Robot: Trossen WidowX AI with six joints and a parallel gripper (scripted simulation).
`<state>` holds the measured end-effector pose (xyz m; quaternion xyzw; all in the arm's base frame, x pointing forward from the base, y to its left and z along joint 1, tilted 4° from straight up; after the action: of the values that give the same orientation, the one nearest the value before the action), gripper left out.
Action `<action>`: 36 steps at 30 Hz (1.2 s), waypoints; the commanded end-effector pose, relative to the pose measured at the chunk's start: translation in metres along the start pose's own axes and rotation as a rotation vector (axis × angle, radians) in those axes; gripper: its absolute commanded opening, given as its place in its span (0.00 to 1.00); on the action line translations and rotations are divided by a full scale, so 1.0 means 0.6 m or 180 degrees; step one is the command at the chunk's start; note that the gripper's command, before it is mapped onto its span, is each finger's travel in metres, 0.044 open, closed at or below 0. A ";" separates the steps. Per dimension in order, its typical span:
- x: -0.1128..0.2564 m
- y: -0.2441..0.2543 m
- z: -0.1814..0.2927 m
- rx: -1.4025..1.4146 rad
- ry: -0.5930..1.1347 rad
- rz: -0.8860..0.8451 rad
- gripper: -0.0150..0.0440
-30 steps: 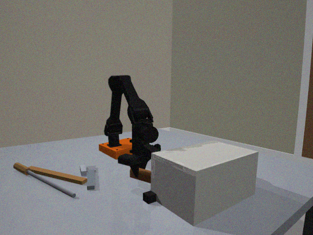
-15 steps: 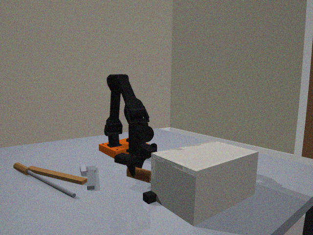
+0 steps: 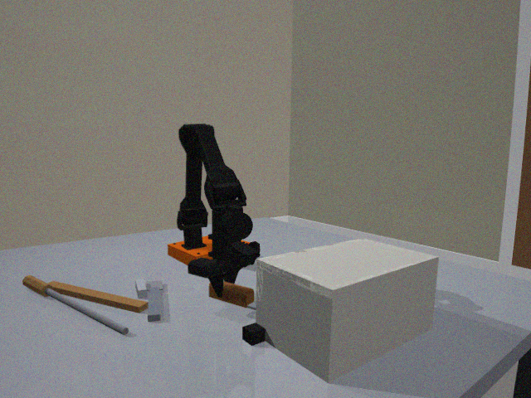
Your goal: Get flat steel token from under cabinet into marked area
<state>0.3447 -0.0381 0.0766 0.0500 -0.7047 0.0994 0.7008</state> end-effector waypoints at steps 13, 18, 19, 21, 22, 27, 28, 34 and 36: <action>-0.002 -0.011 0.036 0.0001 0.0014 0.0004 0.25; -0.002 -0.014 0.047 0.0001 0.0015 0.0004 0.25; -0.002 -0.015 0.049 0.0001 0.0016 0.0004 0.25; -0.002 -0.016 0.053 0.0001 0.0016 0.0005 0.25; -0.002 -0.017 0.055 0.0001 0.0017 0.0005 0.25; -0.002 -0.020 0.066 0.0001 0.0019 0.0005 0.25; -0.002 -0.021 0.068 0.0001 0.0019 0.0006 0.25; -0.002 -0.026 0.082 0.0002 0.0021 0.0006 0.25; -0.002 -0.027 0.086 0.0002 0.0022 0.0007 0.25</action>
<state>0.3039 -0.0618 0.0772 0.0494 -0.7035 0.1001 0.7019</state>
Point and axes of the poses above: the point midway between the two fingers, 35 mm back from their tips, its own x axis back along the fingers, its own y axis across the jaws, z = x × y, the point moved 7 cm from there along x, back along the fingers, and after that the axes turned 15 degrees about -x, right-handed, at the moved point
